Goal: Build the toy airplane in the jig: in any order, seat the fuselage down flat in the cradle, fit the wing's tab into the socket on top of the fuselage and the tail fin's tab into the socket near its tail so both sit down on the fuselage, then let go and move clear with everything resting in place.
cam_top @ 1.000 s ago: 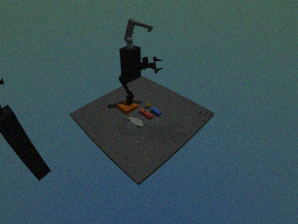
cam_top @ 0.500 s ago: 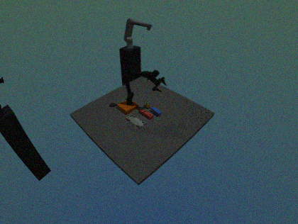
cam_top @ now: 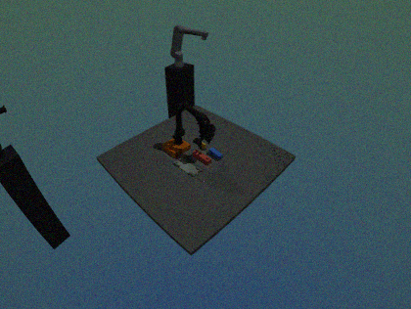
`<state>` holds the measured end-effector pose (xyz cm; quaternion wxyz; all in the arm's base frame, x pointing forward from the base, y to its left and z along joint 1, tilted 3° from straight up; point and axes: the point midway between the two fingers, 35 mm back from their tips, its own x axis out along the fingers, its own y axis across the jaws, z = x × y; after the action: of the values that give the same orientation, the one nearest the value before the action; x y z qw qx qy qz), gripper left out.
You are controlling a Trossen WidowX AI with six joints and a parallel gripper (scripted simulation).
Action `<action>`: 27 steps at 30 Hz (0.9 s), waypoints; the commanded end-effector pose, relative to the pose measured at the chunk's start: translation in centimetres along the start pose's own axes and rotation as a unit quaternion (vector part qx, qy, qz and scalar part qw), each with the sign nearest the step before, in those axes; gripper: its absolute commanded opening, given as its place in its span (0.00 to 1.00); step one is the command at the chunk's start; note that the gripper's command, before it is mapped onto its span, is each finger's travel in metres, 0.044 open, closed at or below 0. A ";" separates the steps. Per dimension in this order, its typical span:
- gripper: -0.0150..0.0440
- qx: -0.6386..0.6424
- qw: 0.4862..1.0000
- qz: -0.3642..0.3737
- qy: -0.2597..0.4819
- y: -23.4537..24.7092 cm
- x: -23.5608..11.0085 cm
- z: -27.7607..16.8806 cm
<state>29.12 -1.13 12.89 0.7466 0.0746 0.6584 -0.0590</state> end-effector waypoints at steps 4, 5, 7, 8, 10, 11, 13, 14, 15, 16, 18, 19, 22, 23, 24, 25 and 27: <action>1.00 -0.015 0.998 0.006 0.061 -1.6 1.2 -2.0; 1.00 -0.015 0.998 0.006 0.061 -1.6 1.2 -2.0; 1.00 -0.015 0.998 0.006 0.061 -1.6 1.2 -2.0; 1.00 -0.015 0.998 0.006 0.061 -1.6 1.4 -2.0; 1.00 -0.015 0.998 0.006 0.061 -1.6 3.1 -2.1; 1.00 -0.015 0.998 0.006 0.061 -1.6 4.5 -2.3; 1.00 -0.015 0.998 0.006 0.061 -1.6 6.2 -2.6; 1.00 -0.015 0.998 0.006 0.061 -1.6 6.4 -2.6; 1.00 -0.015 0.998 0.006 0.061 -1.6 6.4 -2.6; 1.00 -0.015 0.998 0.006 0.061 -1.6 6.4 -2.6; 1.00 -0.015 0.998 0.006 0.061 -1.6 6.6 -2.6; 1.00 -0.015 0.998 0.006 0.061 -1.6 6.9 -2.7; 1.00 -0.015 0.998 0.006 0.061 -1.6 7.9 -2.8; 1.00 -0.015 0.998 0.006 0.061 -1.6 7.9 -2.8; 1.00 -0.015 0.998 0.006 0.061 -1.6 7.9 -2.8; 1.00 -0.015 0.998 0.006 0.061 -1.6 7.9 -2.8; 1.00 -0.015 0.998 0.006 0.061 -1.6 8.0 -2.8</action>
<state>27.13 -2.16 5.02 0.7088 0.0681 0.7009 -0.0408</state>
